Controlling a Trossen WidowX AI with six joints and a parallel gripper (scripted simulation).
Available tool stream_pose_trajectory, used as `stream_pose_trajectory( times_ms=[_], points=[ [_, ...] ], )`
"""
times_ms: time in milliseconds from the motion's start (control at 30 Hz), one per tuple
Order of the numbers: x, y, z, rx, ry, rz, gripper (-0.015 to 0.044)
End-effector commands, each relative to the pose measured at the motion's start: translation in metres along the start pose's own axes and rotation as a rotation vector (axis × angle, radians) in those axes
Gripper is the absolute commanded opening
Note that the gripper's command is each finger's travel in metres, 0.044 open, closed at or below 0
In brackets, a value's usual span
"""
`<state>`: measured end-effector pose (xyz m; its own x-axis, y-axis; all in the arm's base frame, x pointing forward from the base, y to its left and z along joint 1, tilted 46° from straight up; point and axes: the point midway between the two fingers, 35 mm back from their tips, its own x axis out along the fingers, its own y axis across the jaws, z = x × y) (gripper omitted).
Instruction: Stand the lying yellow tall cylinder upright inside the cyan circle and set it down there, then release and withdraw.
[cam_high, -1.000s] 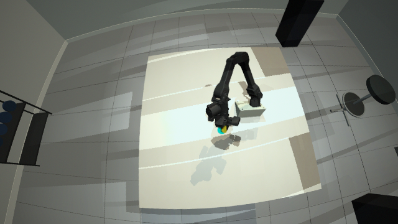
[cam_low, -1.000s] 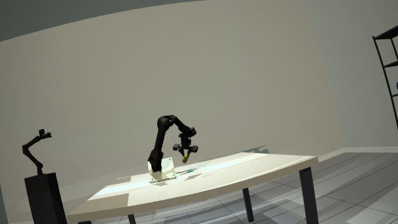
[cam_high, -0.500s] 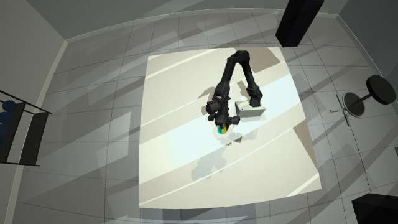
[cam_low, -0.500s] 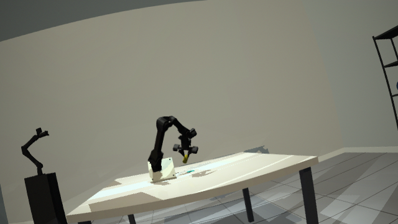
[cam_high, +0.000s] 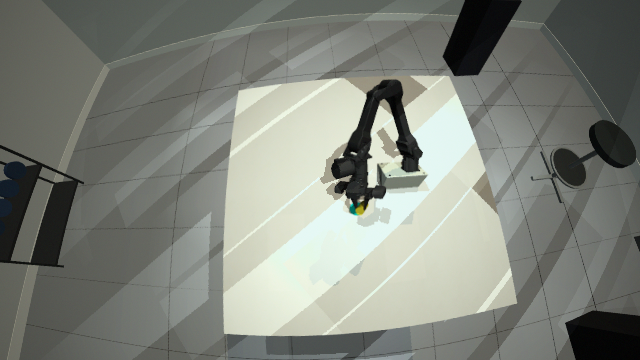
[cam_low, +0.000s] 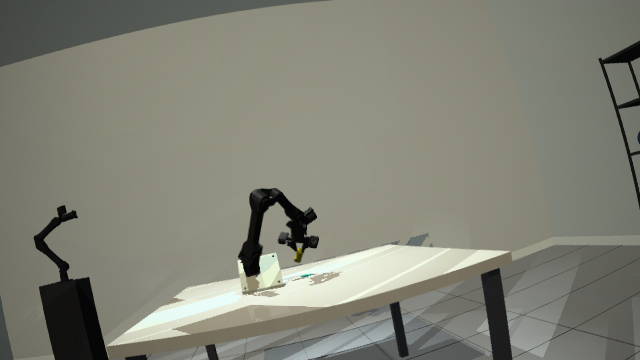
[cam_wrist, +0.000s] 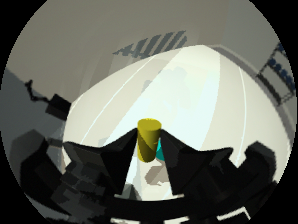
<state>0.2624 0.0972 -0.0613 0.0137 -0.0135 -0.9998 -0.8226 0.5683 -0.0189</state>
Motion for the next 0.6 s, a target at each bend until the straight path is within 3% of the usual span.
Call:
stream_pose_trajectory(
  times_ms=[0, 567],
  points=[
    [0.0001, 0.0009, -0.0009, -0.007, -0.032, 0.008, 0.0105],
    [-0.0025, -0.0004, -0.0016, -0.029, -0.158, 0.006, 0.0105]
  ],
)
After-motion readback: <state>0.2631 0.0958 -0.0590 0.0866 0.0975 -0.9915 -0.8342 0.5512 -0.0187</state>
